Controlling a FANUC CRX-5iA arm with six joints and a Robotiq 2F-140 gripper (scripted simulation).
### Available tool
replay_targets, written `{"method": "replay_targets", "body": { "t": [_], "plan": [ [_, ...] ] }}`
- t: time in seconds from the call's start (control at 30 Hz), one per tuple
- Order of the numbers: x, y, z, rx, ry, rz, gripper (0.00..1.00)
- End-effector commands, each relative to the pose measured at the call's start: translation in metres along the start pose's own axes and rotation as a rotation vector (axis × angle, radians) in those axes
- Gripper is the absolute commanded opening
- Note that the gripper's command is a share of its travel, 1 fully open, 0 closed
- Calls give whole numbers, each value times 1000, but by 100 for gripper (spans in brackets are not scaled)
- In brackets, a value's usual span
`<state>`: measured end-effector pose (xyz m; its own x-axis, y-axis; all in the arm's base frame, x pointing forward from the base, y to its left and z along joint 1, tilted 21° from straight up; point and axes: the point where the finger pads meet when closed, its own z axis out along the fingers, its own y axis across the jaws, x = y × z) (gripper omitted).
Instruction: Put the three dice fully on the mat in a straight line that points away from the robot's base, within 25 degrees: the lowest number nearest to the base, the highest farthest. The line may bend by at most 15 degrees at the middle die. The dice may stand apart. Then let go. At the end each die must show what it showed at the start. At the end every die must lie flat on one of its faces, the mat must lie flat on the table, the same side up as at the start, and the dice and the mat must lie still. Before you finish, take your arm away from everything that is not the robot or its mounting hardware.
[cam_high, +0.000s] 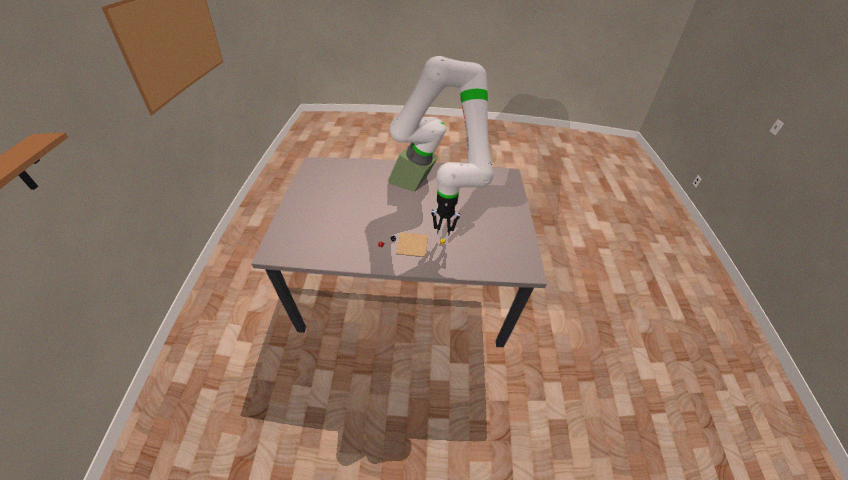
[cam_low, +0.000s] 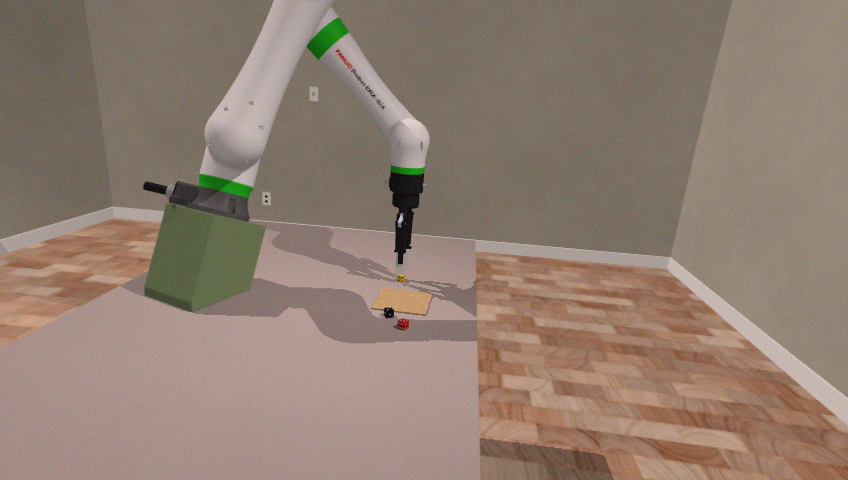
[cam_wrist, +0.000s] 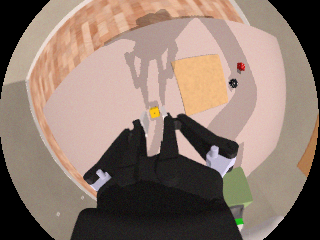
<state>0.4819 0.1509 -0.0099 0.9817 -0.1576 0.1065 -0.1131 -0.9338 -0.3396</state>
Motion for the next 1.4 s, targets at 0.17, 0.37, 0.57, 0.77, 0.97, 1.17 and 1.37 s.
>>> {"method": "replay_targets", "body": {
  "t": [0.17, 0.37, 0.57, 0.77, 0.97, 1.17, 1.37],
  "plan": [
    [0, 0, 0, 0, 0, 0, 21],
    [0, 0, 0, 0, 0, 0, 21],
    [0, 0, 0, 0, 0, 0, 21],
    [0, 0, 1, 0, 0, 0, 21],
    [0, 0, 4, 0, 0, 0, 21],
    [0, 0, 13, 0, 0, 0, 21],
    [0, 0, 22, 0, 0, 0, 21]
  ]
}}
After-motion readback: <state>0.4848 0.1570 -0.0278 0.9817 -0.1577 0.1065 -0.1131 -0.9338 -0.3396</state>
